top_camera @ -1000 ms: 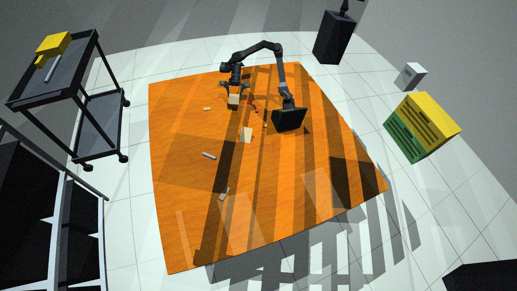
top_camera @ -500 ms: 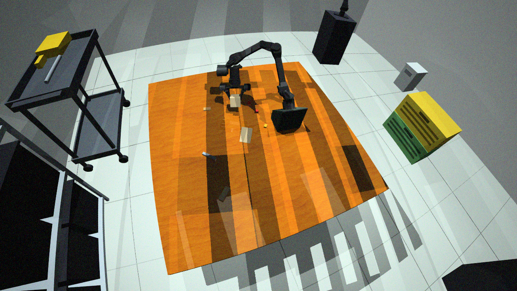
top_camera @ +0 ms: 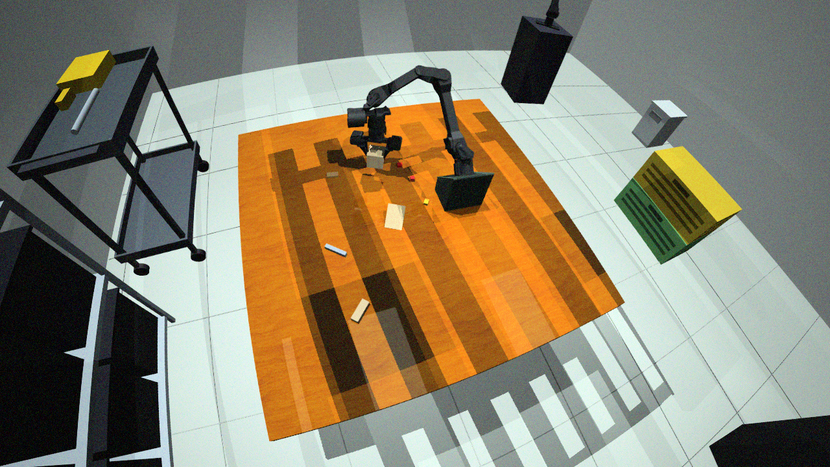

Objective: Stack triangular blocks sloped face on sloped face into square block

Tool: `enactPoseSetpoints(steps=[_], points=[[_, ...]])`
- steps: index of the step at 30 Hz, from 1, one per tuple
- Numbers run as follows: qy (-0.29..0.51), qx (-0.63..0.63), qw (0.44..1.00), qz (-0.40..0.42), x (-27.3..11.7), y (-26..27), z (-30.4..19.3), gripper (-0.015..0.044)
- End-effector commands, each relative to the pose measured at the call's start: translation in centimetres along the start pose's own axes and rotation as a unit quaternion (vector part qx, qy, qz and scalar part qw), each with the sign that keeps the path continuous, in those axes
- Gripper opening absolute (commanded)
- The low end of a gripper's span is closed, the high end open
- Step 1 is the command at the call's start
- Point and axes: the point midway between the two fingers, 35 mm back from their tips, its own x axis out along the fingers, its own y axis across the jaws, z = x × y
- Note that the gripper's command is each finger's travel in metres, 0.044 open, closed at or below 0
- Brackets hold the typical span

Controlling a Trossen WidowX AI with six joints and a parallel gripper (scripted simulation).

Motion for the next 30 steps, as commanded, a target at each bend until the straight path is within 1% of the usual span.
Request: enactPoseSetpoints(steps=[1, 6, 20, 30], points=[[-0.013, 0.006, 1.0, 0.005, 0.0, 0.0, 0.1, 0.0], [-0.008, 0.002, 1.0, 0.004, -0.2, 0.0, -0.9, 0.0], [0.013, -0.006, 1.0, -0.001, -1.4, -0.3, -7.6, 0.0], [0.02, -0.014, 1.0, -0.005, -2.1, -1.4, -12.3, 0.0]])
